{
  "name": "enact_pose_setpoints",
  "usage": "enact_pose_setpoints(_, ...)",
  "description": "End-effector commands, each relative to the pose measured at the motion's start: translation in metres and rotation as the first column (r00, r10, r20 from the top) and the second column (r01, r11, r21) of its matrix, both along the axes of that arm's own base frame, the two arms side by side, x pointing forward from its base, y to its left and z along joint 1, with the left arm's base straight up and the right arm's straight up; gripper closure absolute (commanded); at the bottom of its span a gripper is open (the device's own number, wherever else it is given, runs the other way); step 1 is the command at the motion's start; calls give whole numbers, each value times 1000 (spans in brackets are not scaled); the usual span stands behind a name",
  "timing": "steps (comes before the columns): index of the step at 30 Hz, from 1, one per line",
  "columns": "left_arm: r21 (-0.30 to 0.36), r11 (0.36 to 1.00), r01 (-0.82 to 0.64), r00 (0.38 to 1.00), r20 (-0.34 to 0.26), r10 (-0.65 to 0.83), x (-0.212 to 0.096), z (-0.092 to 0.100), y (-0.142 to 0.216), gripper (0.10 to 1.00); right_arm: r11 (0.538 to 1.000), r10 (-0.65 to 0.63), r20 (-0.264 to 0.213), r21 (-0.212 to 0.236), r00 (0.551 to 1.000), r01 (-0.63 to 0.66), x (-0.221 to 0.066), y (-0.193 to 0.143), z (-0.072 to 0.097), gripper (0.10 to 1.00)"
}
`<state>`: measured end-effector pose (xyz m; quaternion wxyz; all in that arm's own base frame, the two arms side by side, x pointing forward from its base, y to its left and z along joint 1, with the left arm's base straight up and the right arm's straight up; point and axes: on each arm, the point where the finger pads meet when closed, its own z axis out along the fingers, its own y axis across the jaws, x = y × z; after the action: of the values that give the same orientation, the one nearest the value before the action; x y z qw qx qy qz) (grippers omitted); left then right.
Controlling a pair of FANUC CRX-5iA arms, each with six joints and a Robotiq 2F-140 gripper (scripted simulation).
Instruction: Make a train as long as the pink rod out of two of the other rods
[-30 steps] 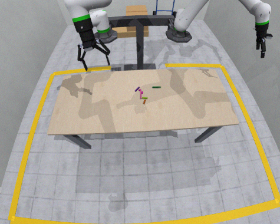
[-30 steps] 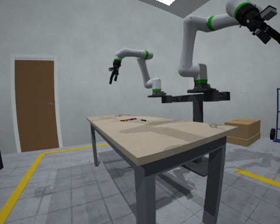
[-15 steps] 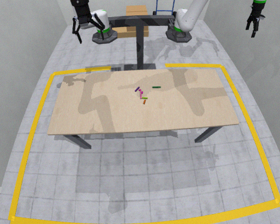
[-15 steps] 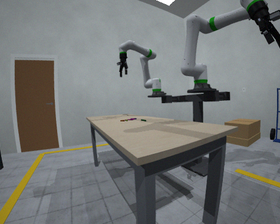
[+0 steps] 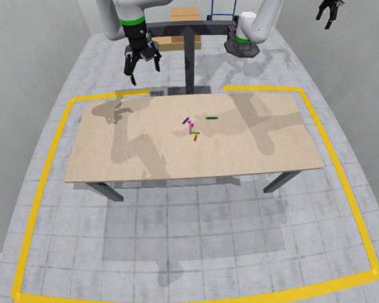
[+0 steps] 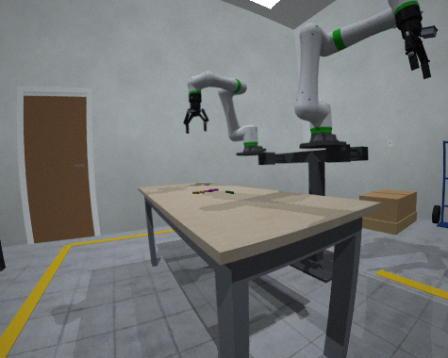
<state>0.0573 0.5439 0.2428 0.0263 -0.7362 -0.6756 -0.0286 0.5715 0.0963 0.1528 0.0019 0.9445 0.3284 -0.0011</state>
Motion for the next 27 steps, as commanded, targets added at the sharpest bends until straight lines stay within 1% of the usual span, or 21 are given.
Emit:
enact_pose_setpoints(1,-14,1000,-9,1000,-2,9,-10,7,-8,98,996,94,3,4,996,-94,11,14,-17,98)
enact_pose_setpoints(2,-22,1000,-16,1000,-3,16,-15,10,-13,98,979,204,3,4,979,-204,18,30,-38,98)
enact_pose_setpoints(5,-44,999,-32,999,-5,31,-26,17,-25,98,951,310,3,4,951,-310,24,47,-60,98)
enact_pose_setpoints(9,-63,997,-46,999,-6,46,-36,24,-36,98,885,466,3,4,885,-466,31,72,-94,98)
enact_pose_setpoints(12,-72,996,-52,999,-6,52,-40,27,-41,98,819,574,3,3,819,-574,35,91,-120,98)
enact_pose_setpoints(16,-77,995,-56,998,-7,56,-42,29,-44,98,711,703,3,3,711,-703,37,115,-156,98)
enact_pose_setpoints(18,-77,995,-56,998,-7,56,-42,29,-44,98,711,703,3,3,711,-703,37,115,-156,98)
enact_pose_setpoints(19,-77,995,-56,998,-7,56,-43,29,-44,98,649,761,3,3,649,-761,38,128,-174,98)
enact_pose_setpoints(20,-77,995,-57,998,-7,56,-43,29,-44,98,601,799,2,3,601,-800,37,136,-187,98)
enact_pose_setpoints(21,-77,995,-57,998,-7,56,-43,29,-44,98,575,818,2,3,575,-818,37,141,-194,98)
enact_pose_setpoints(23,-77,995,-57,998,-7,56,-43,29,-44,98,505,863,2,3,505,-863,36,152,-211,98)
enact_pose_setpoints(24,-77,995,-57,998,-7,56,-43,29,-44,98,479,878,2,3,479,-878,35,156,-218,98)
enact_pose_setpoints(27,-77,995,-57,998,-7,56,-43,29,-44,98,368,930,2,3,368,-930,32,172,-244,98)
